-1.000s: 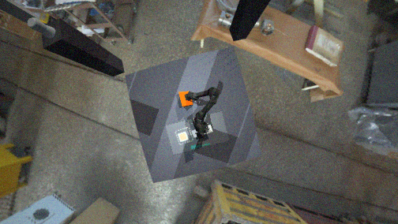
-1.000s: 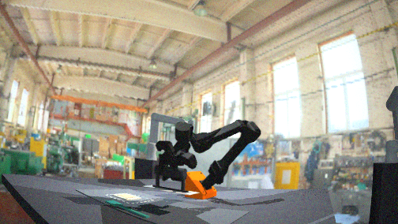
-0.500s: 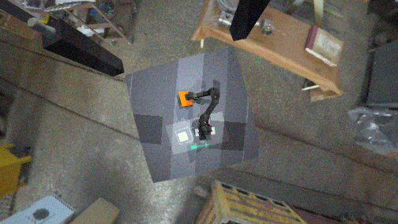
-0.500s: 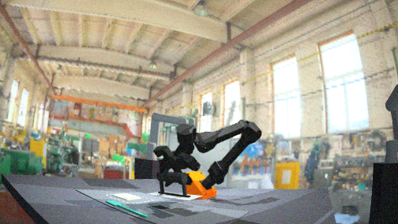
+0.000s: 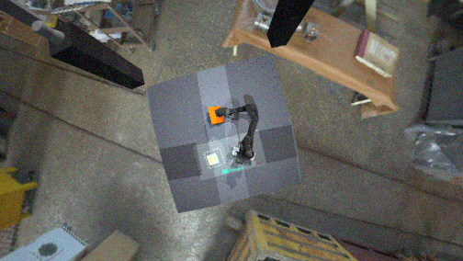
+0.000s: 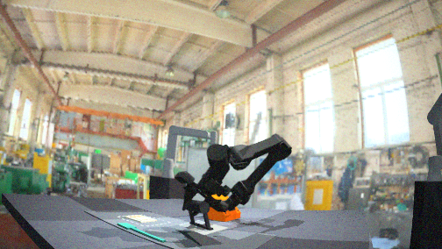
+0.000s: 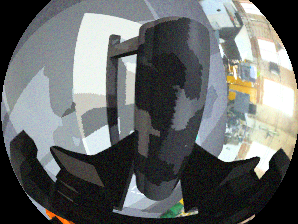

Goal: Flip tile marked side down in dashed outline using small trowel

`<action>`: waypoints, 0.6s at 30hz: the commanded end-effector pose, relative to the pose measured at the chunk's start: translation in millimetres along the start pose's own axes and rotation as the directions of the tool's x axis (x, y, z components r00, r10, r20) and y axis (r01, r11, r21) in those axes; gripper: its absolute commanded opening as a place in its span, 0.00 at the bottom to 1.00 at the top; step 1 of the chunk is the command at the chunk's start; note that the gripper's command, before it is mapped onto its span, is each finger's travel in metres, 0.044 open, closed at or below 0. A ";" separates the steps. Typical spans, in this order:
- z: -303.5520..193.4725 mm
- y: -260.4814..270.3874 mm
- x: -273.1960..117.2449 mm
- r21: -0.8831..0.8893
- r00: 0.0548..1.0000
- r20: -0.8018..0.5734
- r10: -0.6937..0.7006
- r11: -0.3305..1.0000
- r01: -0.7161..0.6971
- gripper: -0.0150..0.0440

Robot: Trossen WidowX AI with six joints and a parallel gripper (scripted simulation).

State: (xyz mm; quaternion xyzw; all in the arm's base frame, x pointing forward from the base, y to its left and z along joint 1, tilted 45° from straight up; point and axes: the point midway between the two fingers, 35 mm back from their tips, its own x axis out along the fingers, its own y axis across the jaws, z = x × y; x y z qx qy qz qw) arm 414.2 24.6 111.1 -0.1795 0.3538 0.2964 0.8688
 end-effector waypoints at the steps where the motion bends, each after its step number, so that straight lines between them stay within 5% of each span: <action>1: 13.5 3.9 -2.2 0.082 0.997 -0.074 -0.014 0.996 0.020 0.25; 18: 55.4 54.6 -23.5 0.279 0.937 -0.347 -0.049 0.948 0.153 0.25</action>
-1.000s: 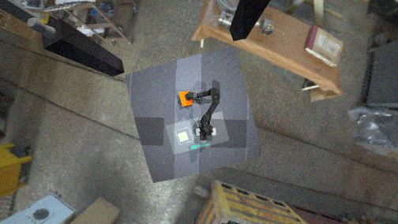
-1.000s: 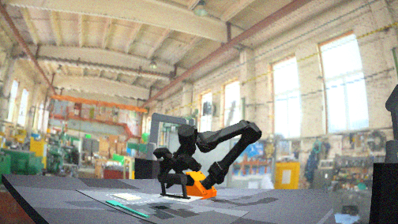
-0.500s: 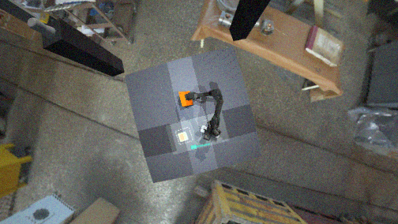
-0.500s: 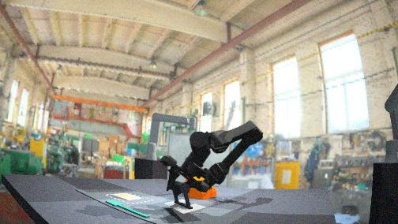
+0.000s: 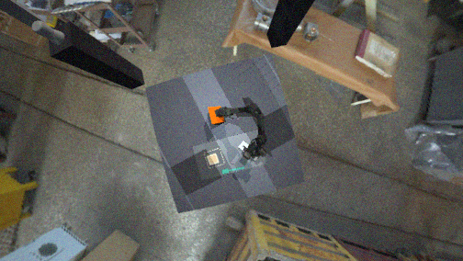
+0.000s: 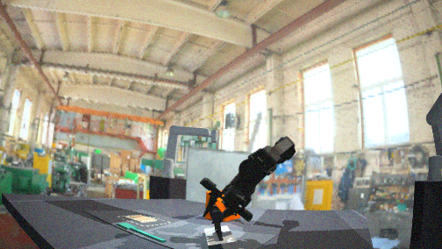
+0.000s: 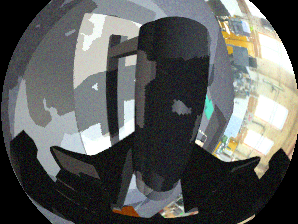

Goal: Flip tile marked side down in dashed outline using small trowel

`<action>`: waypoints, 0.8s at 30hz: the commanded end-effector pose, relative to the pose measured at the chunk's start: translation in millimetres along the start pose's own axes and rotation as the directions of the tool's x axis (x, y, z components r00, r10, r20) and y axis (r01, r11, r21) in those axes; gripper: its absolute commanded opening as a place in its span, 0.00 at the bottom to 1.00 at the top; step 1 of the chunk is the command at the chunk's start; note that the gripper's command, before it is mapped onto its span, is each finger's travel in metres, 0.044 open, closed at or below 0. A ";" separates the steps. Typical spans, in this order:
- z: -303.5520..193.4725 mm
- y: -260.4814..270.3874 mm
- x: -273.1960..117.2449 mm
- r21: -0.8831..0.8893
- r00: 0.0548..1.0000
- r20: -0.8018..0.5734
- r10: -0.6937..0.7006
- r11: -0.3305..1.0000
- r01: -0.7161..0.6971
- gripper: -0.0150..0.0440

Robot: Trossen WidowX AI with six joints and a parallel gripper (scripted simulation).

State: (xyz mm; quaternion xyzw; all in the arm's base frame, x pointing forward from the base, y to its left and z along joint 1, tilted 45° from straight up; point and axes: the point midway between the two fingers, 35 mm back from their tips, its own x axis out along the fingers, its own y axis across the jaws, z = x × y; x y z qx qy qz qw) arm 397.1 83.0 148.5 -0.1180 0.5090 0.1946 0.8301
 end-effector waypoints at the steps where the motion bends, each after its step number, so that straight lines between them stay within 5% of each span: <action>1: 4.0 6.9 -14.2 0.068 0.997 -0.055 -0.055 0.996 0.058 0.25; 13: 1.5 35.0 -51.7 0.172 0.962 -0.204 -0.182 0.961 0.218 0.25; 24: 1.4 36.0 -51.5 0.173 0.961 -0.206 -0.184 0.960 0.221 0.25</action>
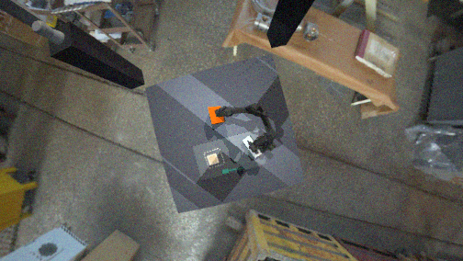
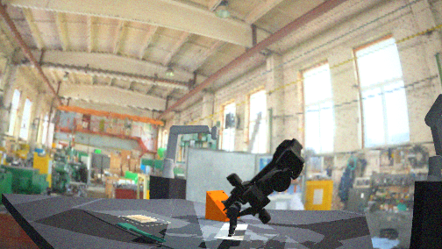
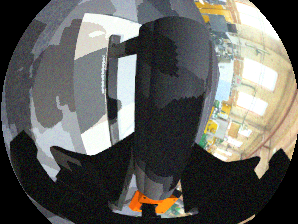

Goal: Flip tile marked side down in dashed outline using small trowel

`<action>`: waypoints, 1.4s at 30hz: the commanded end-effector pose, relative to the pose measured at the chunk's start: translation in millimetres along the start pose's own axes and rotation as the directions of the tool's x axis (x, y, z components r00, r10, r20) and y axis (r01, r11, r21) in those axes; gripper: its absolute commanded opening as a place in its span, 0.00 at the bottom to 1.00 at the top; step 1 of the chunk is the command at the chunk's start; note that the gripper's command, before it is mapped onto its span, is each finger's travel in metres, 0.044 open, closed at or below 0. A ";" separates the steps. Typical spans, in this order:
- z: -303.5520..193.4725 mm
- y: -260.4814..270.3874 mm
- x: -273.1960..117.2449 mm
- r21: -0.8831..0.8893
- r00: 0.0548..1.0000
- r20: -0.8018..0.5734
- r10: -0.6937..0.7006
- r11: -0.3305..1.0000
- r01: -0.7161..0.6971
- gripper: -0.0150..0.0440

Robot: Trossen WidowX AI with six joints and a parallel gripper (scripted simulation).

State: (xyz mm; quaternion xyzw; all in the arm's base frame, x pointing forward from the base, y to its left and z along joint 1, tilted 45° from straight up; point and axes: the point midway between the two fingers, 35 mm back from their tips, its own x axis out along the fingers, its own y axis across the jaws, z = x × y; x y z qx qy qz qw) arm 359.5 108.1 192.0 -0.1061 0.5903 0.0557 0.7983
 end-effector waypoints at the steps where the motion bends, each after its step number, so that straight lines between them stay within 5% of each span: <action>1: 2.1 -2.4 -1.4 0.012 1.000 0.007 -0.017 1.000 0.017 0.25; 24: 2.7 23.7 21.0 0.012 1.000 0.007 -0.015 1.000 0.015 0.25; 35: 2.7 23.7 21.0 0.012 1.000 0.007 -0.015 1.000 0.015 0.74; 42: 2.7 23.7 21.0 0.012 1.000 0.007 -0.015 1.000 0.015 0.76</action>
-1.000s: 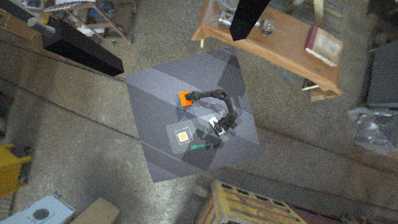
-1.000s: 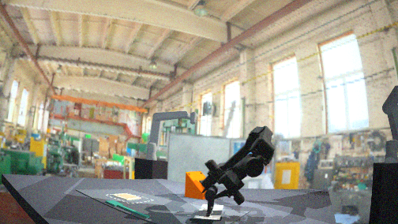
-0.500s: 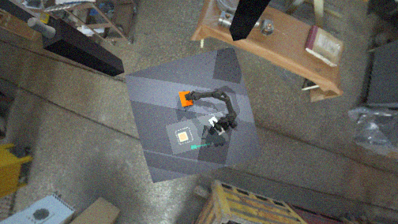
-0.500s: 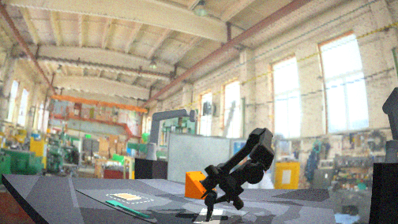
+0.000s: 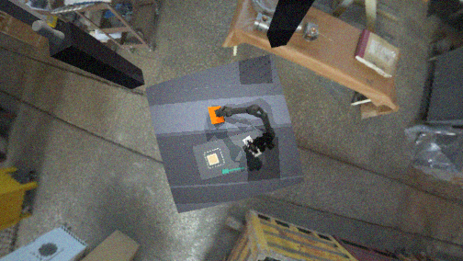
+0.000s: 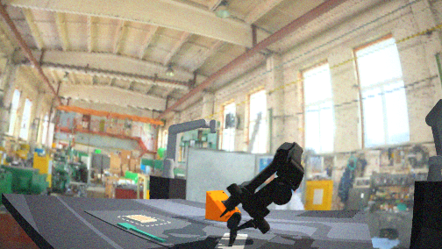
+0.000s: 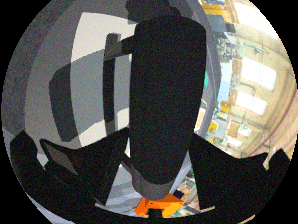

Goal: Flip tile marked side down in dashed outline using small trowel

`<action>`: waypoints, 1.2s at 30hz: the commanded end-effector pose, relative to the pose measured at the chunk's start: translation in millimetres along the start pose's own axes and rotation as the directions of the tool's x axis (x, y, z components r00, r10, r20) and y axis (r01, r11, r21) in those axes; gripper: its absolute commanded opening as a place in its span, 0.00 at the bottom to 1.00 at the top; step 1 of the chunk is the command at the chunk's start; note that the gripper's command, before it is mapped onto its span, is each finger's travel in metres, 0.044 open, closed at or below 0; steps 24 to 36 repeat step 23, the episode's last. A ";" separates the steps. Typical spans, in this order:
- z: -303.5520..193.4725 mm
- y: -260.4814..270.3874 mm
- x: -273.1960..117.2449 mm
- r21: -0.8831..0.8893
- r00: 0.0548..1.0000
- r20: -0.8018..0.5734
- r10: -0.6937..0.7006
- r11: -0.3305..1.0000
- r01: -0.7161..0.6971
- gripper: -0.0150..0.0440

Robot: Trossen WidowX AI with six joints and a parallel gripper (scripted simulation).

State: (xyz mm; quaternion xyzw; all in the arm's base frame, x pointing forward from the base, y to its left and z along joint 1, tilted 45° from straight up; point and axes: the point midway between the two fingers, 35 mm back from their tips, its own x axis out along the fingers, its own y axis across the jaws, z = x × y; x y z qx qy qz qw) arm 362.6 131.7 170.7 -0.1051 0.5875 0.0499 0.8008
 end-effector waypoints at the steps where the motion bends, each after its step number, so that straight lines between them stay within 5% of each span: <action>1: 0.2 -0.7 0.6 0.004 1.000 0.001 -0.006 1.000 0.006 0.76; 16: 0.2 -0.1 -59.5 0.000 1.000 0.001 0.001 1.000 -0.001 0.76; 36: -12.6 -23.1 -73.0 -0.001 1.000 -0.003 0.001 1.000 -0.001 0.76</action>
